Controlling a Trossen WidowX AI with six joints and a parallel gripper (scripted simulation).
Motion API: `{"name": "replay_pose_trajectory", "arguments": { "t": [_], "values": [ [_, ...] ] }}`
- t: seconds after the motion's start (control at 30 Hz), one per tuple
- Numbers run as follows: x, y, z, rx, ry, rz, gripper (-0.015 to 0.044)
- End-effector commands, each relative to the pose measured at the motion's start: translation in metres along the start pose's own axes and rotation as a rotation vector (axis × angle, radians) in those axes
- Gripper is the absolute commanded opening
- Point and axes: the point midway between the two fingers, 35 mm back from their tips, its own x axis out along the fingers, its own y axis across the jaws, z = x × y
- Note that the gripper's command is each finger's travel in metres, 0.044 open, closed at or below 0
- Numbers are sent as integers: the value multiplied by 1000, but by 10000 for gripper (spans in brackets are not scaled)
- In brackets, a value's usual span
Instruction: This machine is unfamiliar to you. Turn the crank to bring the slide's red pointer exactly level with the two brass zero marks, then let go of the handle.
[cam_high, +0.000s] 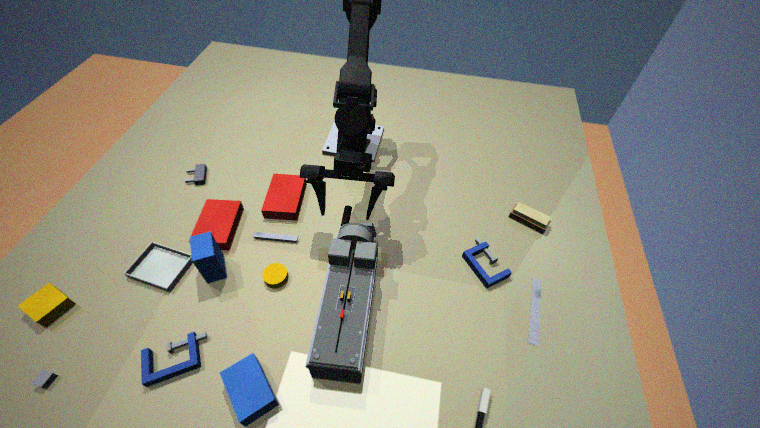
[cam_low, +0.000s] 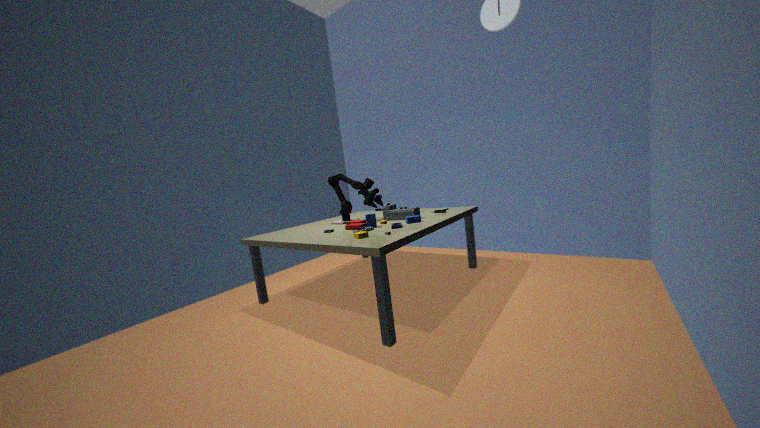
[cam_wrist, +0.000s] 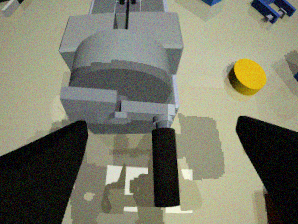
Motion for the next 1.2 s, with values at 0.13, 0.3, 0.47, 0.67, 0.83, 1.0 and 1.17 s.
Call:
{"name": "replay_pose_trajectory", "arguments": {
  "t": [0.13,0.3,0.47,0.67,0.83,1.0,1.17],
  "values": [
    [12,-1,-14,4,17,-7,440],
    [18,-1,-20,4,17,-7,440],
    [23,-1,-26,4,17,-7,440],
    [28,-1,-33,4,17,-7,440],
    [30,-1,-36,4,17,-7,440],
    [30,-1,-36,4,17,-7,309],
    [30,-1,-36,4,17,-7,177]
  ]
}}
